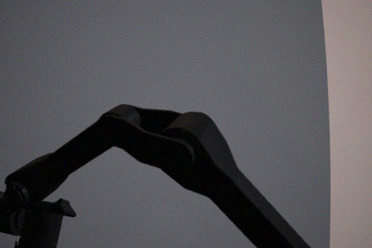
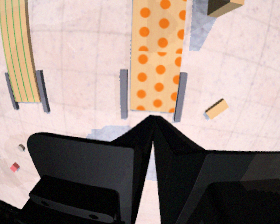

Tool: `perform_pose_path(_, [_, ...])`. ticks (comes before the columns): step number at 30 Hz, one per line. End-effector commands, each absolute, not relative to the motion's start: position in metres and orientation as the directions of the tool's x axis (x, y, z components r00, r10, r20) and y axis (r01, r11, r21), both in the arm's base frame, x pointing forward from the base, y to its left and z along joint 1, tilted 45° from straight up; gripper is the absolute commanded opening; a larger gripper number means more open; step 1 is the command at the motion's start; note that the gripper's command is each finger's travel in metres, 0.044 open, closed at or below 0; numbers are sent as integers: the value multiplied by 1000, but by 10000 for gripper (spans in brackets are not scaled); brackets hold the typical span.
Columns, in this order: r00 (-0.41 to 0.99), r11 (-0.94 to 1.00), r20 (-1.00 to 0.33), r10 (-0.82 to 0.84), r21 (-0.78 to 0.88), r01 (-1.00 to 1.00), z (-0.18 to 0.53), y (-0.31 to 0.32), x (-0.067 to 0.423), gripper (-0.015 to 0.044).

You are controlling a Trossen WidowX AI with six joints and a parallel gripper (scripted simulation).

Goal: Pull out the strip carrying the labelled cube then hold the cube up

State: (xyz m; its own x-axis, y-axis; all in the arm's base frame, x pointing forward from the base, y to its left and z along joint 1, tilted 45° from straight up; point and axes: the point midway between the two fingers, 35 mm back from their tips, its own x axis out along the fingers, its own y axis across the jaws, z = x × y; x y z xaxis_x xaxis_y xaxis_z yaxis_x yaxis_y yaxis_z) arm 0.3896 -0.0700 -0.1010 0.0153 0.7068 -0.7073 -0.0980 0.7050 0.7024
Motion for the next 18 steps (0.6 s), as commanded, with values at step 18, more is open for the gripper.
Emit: perform_pose_path(18, [11, 707, -710, 704, 699, -112, -122, -50, 395, 0])
